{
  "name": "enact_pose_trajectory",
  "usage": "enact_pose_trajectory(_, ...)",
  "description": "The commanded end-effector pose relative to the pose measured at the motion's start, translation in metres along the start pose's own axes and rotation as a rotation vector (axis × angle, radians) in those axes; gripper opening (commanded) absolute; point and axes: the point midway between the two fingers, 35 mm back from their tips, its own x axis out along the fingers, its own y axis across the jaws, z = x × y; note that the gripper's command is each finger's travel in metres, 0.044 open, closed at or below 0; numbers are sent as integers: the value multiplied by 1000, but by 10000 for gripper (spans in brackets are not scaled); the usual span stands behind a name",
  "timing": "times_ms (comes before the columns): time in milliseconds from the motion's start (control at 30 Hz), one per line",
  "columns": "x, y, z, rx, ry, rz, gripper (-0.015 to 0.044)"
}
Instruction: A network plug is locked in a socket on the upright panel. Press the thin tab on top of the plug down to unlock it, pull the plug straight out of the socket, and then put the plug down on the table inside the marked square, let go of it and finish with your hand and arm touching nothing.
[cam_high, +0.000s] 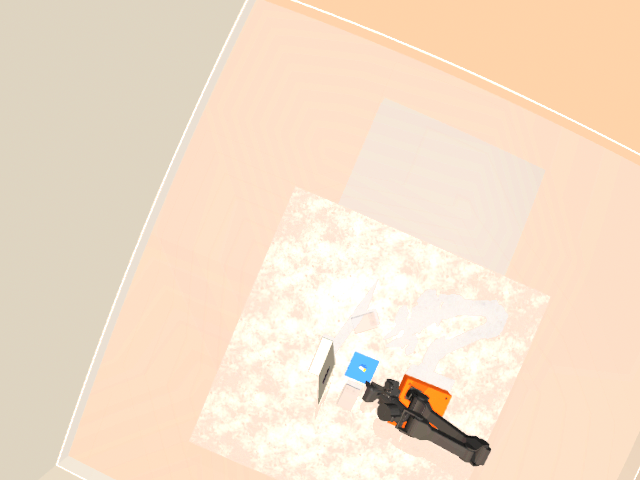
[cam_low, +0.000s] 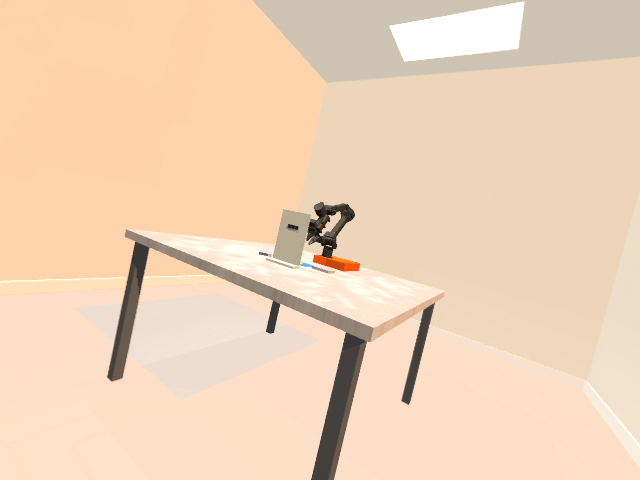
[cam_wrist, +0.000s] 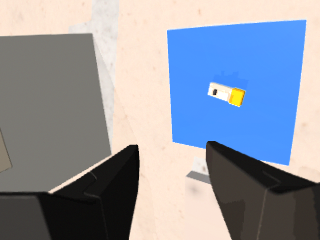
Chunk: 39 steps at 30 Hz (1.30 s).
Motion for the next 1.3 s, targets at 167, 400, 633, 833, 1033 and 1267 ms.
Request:
enact_pose_trajectory(167, -12, 11, 0, 1, -1, 1, 156)
enact_pose_trajectory(400, -28, 25, 0, 1, -2, 3, 156)
enact_pose_trajectory(633, -46, 37, 0, 2, -2, 5, 156)
enact_pose_trajectory(833, -61, 47, 0, 3, -3, 7, 156)
enact_pose_trajectory(1033, -77, 55, 0, 3, -4, 9, 156)
enact_pose_trajectory(1267, -89, 61, 1, 4, -4, 10, 156)
